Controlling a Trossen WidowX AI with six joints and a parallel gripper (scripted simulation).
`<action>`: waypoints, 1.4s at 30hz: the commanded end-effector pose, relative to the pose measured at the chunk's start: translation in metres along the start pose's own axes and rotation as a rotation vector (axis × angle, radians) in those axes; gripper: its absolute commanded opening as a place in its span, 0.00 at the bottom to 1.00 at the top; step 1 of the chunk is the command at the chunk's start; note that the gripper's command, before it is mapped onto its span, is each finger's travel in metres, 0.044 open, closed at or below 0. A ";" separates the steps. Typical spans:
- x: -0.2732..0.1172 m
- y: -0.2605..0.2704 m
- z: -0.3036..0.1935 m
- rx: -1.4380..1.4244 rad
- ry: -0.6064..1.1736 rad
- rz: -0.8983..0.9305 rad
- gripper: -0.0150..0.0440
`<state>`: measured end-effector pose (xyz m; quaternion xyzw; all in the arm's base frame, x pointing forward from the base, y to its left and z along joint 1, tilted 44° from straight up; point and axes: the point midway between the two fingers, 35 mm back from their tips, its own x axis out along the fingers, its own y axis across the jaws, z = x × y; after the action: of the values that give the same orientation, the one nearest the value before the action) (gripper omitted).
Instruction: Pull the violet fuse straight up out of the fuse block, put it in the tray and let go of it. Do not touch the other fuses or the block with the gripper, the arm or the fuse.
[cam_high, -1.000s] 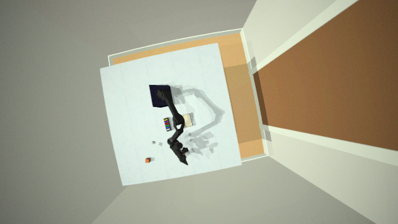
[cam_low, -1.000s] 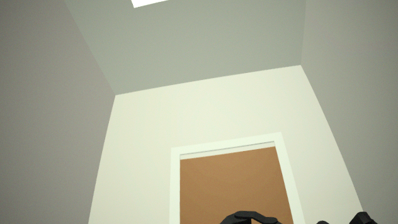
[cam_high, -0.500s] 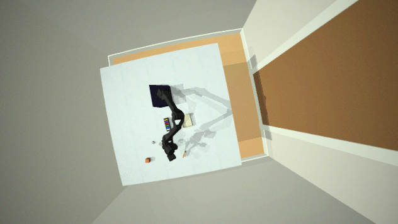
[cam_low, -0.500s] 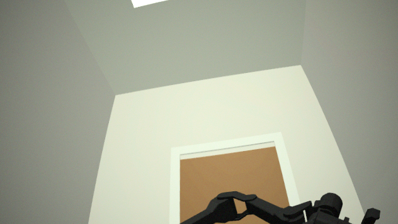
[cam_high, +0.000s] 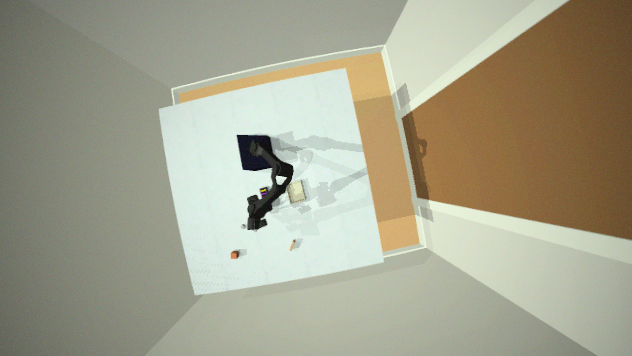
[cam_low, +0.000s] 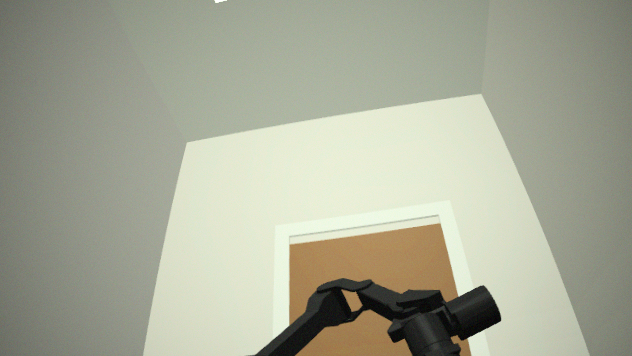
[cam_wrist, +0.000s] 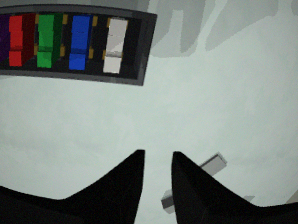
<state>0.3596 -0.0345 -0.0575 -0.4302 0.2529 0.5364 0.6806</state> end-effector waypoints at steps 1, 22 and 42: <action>-0.025 0.065 0.032 0.084 -0.136 0.164 0.38; -0.029 0.090 0.050 0.129 -0.206 0.228 0.38; -0.010 0.094 0.054 0.129 -0.208 0.228 0.38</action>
<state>0.2622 0.0093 -0.0498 -0.3002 0.2625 0.6344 0.6621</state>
